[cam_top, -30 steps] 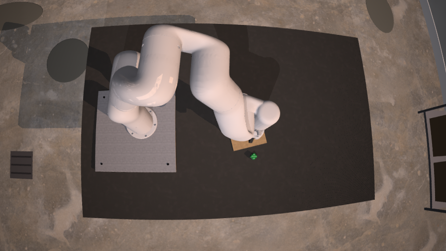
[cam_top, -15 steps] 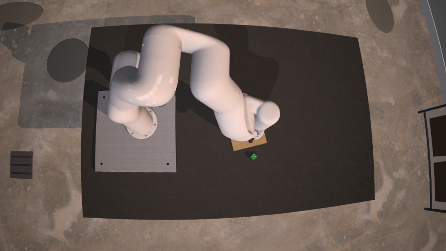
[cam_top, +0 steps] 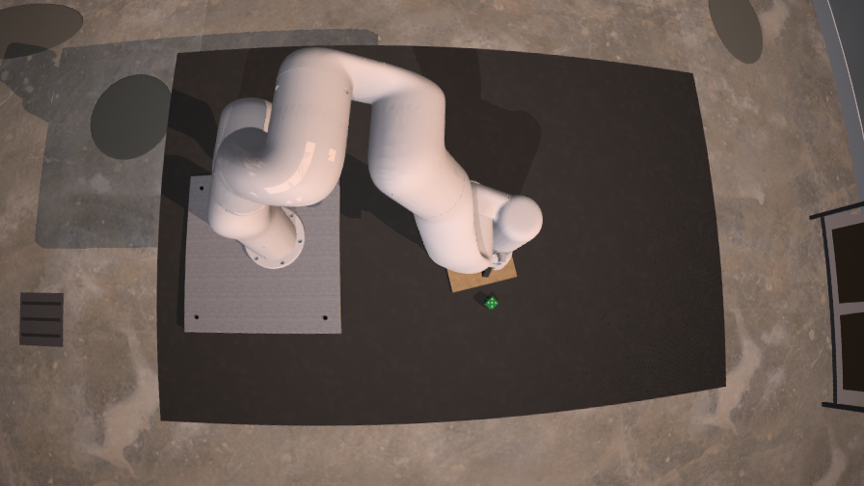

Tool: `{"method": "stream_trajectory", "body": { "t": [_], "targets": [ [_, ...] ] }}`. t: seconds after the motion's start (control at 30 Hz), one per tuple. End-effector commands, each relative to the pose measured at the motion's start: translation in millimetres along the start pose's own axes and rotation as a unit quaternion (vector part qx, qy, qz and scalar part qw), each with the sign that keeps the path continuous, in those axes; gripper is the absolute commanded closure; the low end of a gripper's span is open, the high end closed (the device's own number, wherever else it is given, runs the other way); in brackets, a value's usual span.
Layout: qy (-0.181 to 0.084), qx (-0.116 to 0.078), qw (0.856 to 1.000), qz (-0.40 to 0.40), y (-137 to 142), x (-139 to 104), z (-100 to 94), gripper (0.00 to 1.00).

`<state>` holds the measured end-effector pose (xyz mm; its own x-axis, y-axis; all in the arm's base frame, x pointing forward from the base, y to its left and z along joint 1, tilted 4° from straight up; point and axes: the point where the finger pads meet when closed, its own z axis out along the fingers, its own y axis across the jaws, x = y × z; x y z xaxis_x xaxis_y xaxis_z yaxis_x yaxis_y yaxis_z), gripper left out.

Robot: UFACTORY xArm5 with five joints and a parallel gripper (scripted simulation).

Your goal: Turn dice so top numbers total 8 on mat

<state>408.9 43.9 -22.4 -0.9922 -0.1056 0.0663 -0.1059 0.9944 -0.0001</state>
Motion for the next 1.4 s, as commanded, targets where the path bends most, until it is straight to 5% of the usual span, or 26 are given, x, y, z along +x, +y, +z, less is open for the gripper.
{"method": "stream_trajectory", "body": {
  "t": [0.0,1.37],
  "targets": [
    [-0.002,0.000,1.000,0.000,0.0,-1.3,-0.3,0.85],
    [-0.002,0.000,1.000,0.000,0.1,-1.3,2.6,0.85]
  ]
}}
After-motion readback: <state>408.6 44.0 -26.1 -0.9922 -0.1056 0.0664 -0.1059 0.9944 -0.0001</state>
